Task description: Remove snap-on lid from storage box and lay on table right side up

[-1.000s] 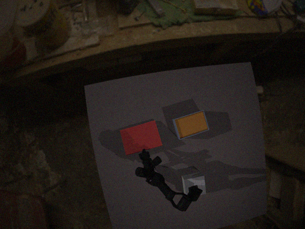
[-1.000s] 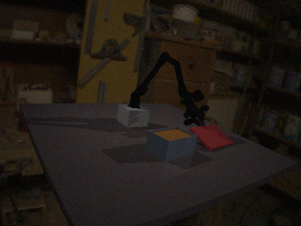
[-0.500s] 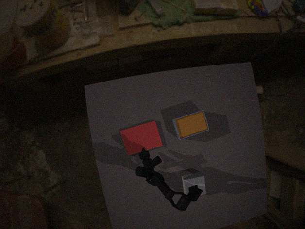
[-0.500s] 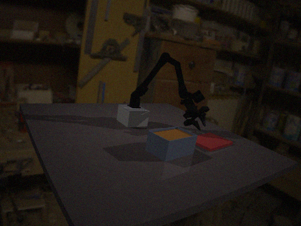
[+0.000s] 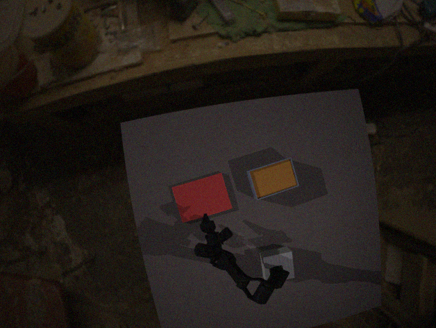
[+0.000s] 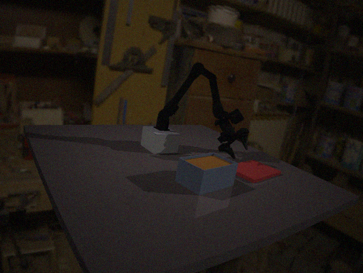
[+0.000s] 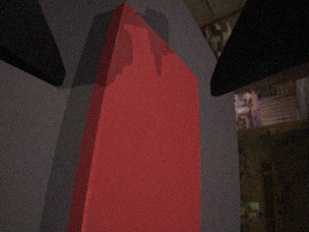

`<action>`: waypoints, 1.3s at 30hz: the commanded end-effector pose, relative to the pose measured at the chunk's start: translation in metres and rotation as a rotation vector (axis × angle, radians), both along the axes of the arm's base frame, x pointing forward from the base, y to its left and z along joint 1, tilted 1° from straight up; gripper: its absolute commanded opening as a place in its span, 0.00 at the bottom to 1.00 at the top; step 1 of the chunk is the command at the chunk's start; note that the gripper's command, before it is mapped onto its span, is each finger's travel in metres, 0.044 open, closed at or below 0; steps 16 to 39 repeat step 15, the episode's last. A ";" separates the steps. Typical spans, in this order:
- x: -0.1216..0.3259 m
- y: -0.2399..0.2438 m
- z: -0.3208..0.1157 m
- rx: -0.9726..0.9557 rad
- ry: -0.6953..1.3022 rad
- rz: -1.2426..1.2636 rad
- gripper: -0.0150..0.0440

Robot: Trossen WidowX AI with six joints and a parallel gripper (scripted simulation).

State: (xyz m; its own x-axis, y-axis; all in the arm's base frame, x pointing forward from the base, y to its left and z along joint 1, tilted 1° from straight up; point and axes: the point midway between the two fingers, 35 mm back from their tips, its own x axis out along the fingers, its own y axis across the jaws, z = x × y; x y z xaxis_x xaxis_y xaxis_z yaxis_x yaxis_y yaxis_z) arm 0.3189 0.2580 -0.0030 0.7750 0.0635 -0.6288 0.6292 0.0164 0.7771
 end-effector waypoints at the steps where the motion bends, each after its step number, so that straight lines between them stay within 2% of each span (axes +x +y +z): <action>1: -0.006 0.000 0.004 0.009 -0.007 -0.004 1.00; 15: -0.035 -0.002 0.002 0.009 -0.005 -0.004 1.00; 39: -0.035 -0.002 0.002 0.009 -0.005 -0.004 1.00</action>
